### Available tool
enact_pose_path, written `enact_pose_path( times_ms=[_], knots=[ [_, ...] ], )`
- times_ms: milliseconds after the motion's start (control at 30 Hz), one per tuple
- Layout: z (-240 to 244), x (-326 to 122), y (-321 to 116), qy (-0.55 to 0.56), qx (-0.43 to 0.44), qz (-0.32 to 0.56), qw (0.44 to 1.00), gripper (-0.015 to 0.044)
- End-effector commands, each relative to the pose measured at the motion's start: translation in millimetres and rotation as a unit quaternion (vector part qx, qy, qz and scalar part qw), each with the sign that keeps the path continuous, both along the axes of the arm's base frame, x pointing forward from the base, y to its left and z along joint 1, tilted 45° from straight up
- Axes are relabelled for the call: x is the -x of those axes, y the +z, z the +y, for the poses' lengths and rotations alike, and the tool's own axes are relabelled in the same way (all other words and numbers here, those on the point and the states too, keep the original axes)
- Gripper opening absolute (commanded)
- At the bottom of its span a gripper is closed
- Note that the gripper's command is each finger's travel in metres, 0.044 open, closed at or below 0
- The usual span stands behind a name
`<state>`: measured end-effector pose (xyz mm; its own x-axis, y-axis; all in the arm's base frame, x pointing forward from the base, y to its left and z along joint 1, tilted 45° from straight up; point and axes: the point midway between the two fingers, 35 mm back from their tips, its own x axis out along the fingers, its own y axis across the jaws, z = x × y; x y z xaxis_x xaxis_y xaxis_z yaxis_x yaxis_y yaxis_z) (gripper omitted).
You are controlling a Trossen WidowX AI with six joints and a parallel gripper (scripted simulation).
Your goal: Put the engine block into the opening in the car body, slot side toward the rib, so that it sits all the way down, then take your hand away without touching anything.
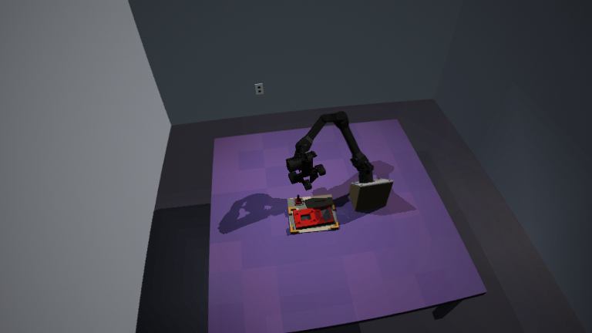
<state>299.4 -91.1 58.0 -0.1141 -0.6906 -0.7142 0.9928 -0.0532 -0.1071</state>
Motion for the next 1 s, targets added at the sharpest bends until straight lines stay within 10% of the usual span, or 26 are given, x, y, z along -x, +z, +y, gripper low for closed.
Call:
enact_pose_path(
  times_ms=[0,967],
  knots=[
    [5.0,-7.6,-10.3,0.044,-0.008,0.04,0.998,0.0],
    [35.1,-38.8,-89.7,0.328,-0.053,0.314,0.889,0.0]
  ],
)
